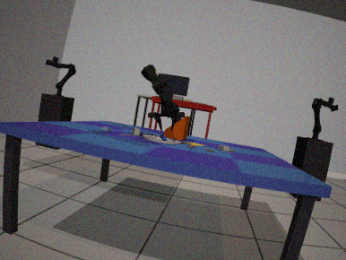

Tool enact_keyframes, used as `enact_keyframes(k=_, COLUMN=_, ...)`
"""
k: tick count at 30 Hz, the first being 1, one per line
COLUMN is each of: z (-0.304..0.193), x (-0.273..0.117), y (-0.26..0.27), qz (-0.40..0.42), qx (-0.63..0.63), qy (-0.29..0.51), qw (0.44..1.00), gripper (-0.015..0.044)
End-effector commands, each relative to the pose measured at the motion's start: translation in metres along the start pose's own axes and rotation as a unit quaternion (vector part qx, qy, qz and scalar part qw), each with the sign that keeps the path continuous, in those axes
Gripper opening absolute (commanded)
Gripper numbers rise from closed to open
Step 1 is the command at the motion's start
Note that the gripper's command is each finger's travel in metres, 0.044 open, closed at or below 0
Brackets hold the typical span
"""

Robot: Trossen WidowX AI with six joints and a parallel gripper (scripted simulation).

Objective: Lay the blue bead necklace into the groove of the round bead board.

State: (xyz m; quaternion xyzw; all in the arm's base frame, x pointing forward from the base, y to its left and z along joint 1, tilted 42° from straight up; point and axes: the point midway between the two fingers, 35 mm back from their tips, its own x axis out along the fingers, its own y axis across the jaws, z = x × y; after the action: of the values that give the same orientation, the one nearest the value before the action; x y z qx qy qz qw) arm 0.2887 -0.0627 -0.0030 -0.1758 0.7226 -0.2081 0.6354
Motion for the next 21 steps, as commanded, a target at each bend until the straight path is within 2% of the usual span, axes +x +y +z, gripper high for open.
enact_keyframes(k=1, z=0.019, x=-0.006, y=-0.007, qz=-0.087, qx=-0.088, qy=-0.011, qw=0.992, gripper=0.0250)
enact_keyframes(k=10, z=0.019, x=-0.006, y=-0.007, qz=-0.087, qx=-0.088, qy=-0.011, qw=0.992, gripper=0.0250)
enact_keyframes(k=16, z=0.019, x=0.009, y=-0.010, qz=-0.087, qx=-0.088, qy=-0.011, qw=0.992, gripper=0.0250)
enact_keyframes(k=21, z=0.021, x=0.003, y=-0.009, qz=-0.084, qx=-0.082, qy=-0.015, qw=0.993, gripper=0.0250)
